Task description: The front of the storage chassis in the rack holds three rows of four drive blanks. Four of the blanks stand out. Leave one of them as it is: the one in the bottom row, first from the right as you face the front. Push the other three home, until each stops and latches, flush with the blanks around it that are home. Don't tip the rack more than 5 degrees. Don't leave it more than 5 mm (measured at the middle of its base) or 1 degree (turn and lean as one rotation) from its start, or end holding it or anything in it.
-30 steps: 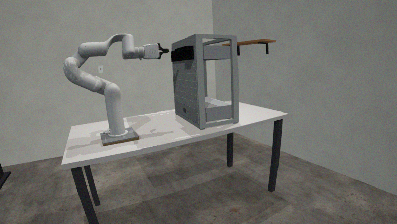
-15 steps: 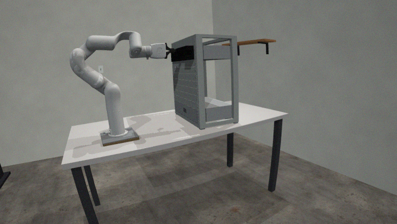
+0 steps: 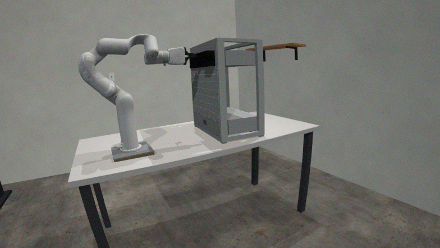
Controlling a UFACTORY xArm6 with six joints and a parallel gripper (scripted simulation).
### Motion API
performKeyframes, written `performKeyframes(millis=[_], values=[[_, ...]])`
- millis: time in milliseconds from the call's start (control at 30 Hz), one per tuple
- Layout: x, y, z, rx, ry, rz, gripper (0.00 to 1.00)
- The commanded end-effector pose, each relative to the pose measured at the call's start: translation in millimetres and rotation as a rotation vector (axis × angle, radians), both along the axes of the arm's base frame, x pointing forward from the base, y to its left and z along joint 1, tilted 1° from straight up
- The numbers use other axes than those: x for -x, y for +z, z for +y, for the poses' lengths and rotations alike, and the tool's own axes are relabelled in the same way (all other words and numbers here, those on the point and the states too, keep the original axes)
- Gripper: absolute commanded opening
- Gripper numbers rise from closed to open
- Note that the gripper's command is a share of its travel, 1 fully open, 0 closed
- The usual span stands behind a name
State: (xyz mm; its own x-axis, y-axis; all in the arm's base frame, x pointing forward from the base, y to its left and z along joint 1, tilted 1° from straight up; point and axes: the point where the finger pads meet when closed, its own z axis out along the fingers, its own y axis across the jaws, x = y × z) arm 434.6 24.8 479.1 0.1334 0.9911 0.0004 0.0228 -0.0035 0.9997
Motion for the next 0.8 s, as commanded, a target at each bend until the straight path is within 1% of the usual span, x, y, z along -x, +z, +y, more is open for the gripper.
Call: performKeyframes(millis=[0, 600, 767], values=[[-2.2, 1.7, 0.0, 0.0, 0.0, -0.003, 0.0], [-4.3, 1.7, -0.2, 0.0, 0.0, -0.003, 0.0], [-11.6, 1.6, -1.2, 0.0, 0.0, -0.003, 0.0]])
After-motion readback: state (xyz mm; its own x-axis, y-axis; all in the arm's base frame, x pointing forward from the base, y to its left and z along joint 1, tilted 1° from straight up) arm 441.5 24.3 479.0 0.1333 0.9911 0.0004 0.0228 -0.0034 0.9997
